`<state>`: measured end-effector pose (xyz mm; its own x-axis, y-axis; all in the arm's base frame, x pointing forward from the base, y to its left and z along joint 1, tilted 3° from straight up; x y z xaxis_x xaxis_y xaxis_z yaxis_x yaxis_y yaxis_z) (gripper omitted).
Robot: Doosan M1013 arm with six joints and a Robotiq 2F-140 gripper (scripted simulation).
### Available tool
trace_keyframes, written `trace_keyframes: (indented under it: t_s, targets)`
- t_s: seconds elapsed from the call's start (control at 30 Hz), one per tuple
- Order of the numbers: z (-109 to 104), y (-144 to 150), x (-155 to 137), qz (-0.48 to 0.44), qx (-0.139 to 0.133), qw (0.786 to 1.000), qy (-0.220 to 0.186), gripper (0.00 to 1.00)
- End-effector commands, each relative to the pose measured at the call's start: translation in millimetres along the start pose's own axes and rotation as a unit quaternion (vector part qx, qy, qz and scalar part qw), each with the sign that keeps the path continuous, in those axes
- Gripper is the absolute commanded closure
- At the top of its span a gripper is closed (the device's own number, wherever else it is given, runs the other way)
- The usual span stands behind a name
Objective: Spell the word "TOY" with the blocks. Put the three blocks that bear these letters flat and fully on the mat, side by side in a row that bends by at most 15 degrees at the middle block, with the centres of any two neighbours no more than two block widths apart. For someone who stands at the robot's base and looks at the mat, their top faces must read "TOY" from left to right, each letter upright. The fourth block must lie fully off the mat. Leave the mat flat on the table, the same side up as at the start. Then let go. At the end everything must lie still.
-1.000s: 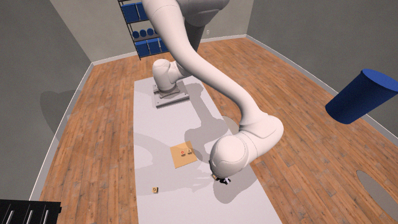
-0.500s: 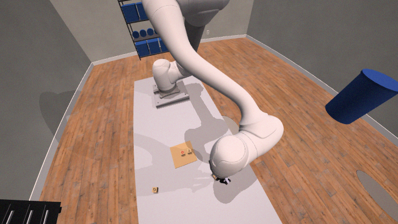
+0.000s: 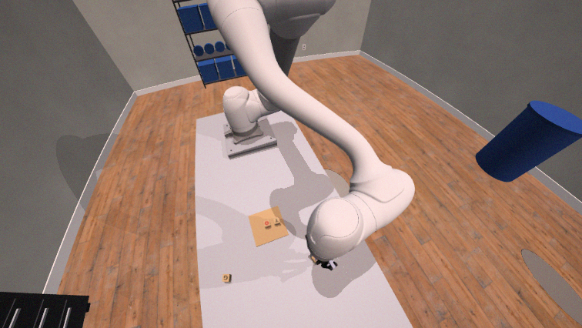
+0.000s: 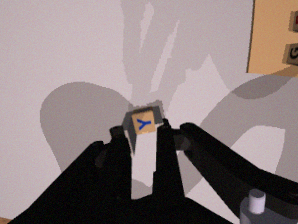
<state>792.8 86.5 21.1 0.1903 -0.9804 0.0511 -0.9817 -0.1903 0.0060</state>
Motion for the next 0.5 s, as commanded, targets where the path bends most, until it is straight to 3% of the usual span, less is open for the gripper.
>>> trace_keyframes:
  t_s: [0.0, 0.23, 0.3, 0.47]
  targets:
    - [2, 2, 2, -0.001, -0.002, 1.0, 0.0, 0.87]
    - [-34, 2, 2, -0.001, -0.002, 1.0, 0.0, 0.87]
    - [-34, 2, 2, -0.001, -0.002, 1.0, 0.0, 0.87]
    - [-72, 2, 2, -0.001, -0.002, 1.0, 0.0, 0.87]
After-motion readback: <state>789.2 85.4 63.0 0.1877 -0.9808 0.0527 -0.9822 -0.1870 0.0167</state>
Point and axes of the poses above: the point where the finger pads meet when closed, its own z axis out along the fingers, its own y axis across the jaws, x = y × z, the point moved 3 cm from there along -z, back along the fingers, and after that the axes turned 2 degrees about z, right-handed, at the moved point
